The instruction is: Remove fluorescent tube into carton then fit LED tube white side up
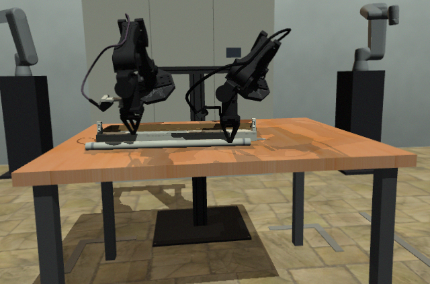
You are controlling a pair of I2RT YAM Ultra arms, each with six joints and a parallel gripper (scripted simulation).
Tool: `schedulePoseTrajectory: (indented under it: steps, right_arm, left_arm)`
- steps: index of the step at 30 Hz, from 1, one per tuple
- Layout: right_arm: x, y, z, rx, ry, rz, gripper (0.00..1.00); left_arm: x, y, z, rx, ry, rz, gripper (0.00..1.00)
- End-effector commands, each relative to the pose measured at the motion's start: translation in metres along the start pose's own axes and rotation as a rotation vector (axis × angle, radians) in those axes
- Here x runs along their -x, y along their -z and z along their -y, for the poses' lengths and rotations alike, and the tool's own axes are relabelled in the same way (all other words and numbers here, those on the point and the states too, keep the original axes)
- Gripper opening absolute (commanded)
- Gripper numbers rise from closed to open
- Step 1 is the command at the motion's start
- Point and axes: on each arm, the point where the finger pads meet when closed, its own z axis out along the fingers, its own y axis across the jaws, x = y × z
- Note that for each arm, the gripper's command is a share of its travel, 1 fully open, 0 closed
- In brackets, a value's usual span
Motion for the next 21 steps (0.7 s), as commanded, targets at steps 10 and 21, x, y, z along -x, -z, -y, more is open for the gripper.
schedulePoseTrajectory:
  steps: [10,21]
  right_arm:
    - [0.016,0.009,-0.003,0.046,-0.007,0.000,0.49]
    - [0.068,0.007,-0.003,0.193,0.006,-0.010,0.49]
  left_arm:
    - [0.014,0.014,-0.006,0.023,-0.018,0.034,0.11]
    - [0.014,0.014,-0.006,0.023,-0.018,0.034,0.11]
